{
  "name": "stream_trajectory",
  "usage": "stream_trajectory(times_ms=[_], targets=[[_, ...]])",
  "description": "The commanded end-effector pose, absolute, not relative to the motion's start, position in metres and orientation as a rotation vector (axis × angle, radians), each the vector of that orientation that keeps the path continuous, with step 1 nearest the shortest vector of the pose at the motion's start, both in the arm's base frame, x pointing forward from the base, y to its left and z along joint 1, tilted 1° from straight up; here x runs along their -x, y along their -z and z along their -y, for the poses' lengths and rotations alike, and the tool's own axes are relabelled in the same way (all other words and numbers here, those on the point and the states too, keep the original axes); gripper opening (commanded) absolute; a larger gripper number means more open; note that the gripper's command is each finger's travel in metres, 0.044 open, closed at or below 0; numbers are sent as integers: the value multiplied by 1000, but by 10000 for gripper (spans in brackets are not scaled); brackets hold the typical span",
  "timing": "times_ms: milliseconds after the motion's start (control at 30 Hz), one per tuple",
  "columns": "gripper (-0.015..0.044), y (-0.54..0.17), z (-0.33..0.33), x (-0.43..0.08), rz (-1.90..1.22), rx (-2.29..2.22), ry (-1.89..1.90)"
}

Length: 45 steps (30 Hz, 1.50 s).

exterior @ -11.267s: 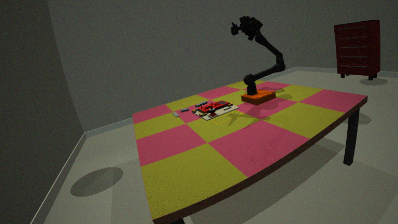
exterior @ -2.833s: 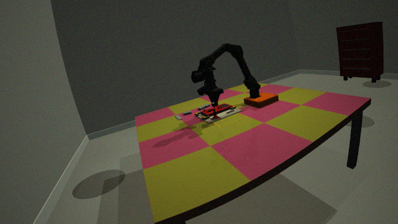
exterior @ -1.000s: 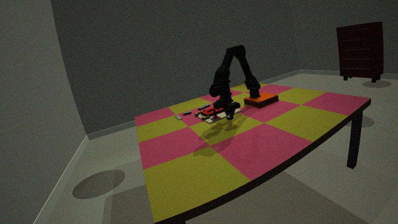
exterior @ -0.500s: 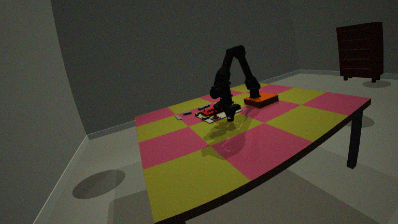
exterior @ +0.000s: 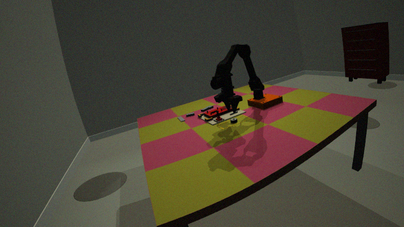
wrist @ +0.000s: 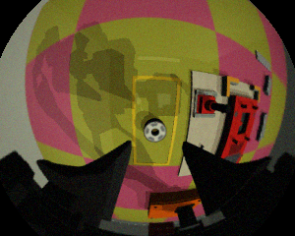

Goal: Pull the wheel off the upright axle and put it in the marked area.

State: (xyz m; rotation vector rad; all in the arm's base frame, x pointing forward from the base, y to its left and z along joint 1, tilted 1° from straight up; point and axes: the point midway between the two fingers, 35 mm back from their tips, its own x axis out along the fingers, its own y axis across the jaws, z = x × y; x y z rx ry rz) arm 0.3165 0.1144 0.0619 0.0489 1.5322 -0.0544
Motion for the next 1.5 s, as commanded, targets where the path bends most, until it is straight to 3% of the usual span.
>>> stream_trajectory(times_ms=[0, 133, 467, 1467], targets=[[352, -63, -113, -312, -1537, -48, 56], [440, -80, -105, -290, -1543, -47, 58], [440, -110, -85, -232, -1556, -46, 61], [440, -111, -84, -231, -1556, -46, 62]])
